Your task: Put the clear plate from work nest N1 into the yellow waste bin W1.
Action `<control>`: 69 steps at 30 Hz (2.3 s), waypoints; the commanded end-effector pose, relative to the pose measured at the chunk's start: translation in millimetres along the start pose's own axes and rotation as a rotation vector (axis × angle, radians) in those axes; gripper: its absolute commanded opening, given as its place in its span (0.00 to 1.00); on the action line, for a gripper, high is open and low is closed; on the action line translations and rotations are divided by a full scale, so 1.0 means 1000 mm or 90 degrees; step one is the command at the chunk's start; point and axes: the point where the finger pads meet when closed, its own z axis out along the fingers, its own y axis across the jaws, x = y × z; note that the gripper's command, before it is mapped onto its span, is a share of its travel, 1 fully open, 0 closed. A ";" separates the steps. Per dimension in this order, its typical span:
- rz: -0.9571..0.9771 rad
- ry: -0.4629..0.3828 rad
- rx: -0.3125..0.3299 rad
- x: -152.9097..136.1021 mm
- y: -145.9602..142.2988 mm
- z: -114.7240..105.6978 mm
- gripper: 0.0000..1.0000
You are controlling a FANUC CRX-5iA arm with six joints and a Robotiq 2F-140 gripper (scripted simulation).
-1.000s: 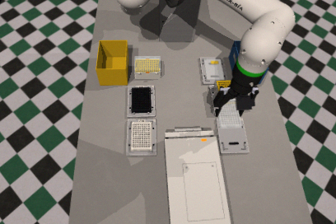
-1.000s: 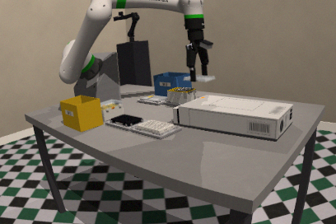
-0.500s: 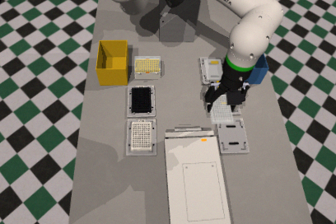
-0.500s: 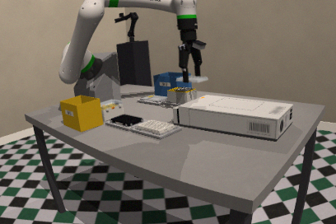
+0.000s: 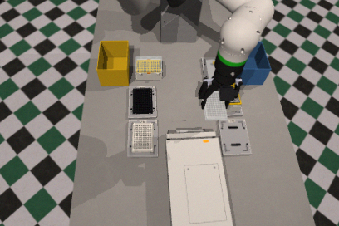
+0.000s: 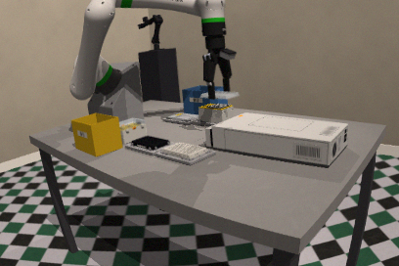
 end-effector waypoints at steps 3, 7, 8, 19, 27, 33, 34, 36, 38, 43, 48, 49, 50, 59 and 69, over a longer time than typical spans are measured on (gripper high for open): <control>0.000 0.002 0.001 -0.007 0.010 -0.001 0.10; 0.000 0.002 0.001 -0.011 0.017 -0.001 0.10; 0.000 0.002 0.001 -0.013 0.019 -0.001 0.10; 0.000 0.002 0.001 -0.030 0.043 -0.001 0.10; 0.000 0.002 0.001 -0.039 0.056 -0.001 0.10; 0.000 0.002 0.001 -0.048 0.069 -0.001 0.10; 0.000 0.002 0.001 -0.050 0.072 -0.001 0.10; 0.000 0.002 0.001 -0.053 0.076 -0.001 0.10; 0.000 0.002 0.001 -0.053 0.076 -0.001 0.10; 0.000 0.002 0.001 -0.060 0.087 -0.001 0.10; 0.000 0.002 0.001 -0.068 0.098 -0.001 0.10; 0.000 0.002 0.001 -0.070 0.100 -0.001 0.10; 0.000 0.002 0.001 -0.071 0.102 -0.001 0.10; 0.000 0.002 0.000 -0.082 0.117 -0.001 0.10; 0.000 0.002 0.000 -0.097 0.139 -0.001 0.10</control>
